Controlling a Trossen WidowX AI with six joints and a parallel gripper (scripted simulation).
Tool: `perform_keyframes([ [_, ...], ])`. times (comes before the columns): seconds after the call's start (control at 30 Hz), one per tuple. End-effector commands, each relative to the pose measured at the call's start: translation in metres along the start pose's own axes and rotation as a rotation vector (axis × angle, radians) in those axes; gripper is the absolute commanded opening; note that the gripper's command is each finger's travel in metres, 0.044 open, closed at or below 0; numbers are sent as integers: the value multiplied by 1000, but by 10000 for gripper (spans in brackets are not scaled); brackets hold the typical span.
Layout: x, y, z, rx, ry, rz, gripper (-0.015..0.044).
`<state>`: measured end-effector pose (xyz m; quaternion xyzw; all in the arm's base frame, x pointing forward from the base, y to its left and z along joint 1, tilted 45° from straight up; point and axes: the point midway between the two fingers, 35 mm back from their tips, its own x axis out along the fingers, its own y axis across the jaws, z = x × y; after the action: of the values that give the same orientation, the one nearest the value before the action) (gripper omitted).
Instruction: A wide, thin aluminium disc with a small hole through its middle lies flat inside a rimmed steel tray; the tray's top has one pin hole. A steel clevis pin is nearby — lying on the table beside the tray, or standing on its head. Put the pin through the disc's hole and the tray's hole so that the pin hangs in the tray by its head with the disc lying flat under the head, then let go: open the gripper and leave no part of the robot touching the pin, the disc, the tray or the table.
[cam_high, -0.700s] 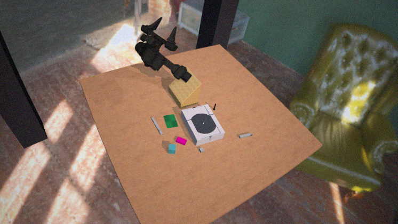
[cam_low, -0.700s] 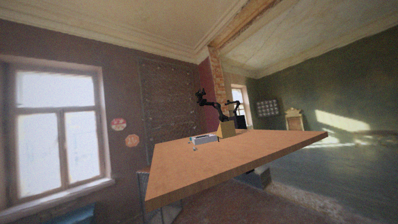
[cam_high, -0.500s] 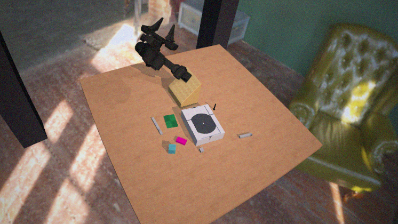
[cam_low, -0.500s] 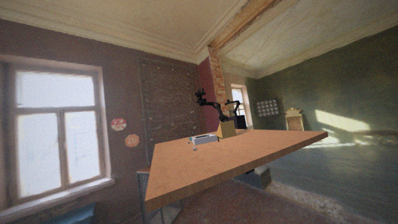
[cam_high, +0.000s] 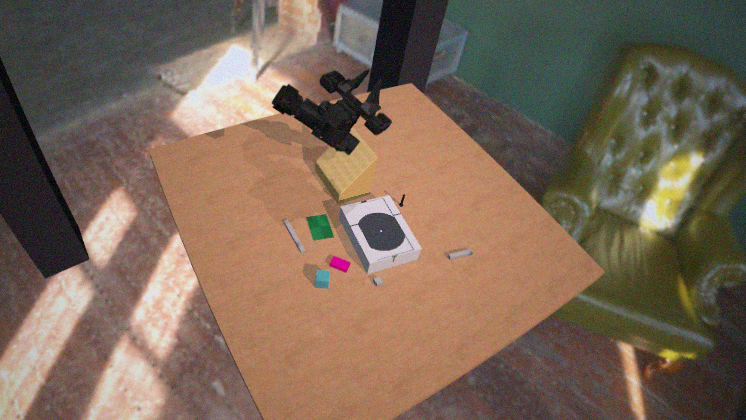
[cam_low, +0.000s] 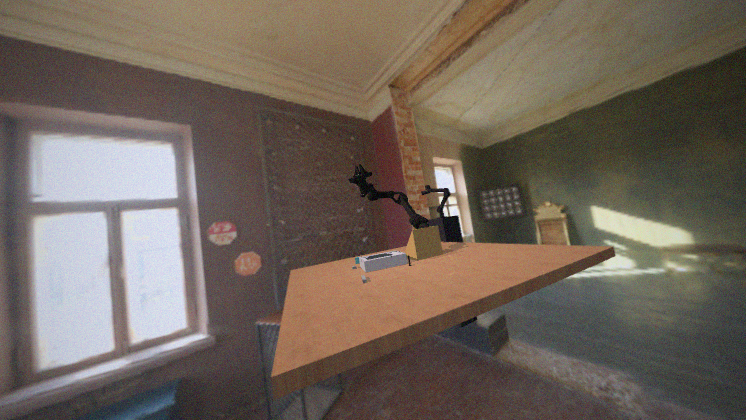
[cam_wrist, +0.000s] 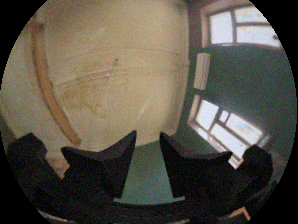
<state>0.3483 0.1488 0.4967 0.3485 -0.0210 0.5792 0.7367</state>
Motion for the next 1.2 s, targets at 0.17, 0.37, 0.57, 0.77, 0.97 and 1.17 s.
perform_keyframes([
  [0.17,-3,-115,-45,-188,1,-303,160],
  [0.37,-18,-186,-92,-315,114,-530,160],
  [0.57,-48,-248,-154,-462,349,-735,160],
  [0.77,-93,-289,-223,-592,701,-883,160],
  [0.97,-144,-308,-286,-713,1097,-903,160],
  [1.17,-214,-309,-355,-848,1655,-723,160],
])
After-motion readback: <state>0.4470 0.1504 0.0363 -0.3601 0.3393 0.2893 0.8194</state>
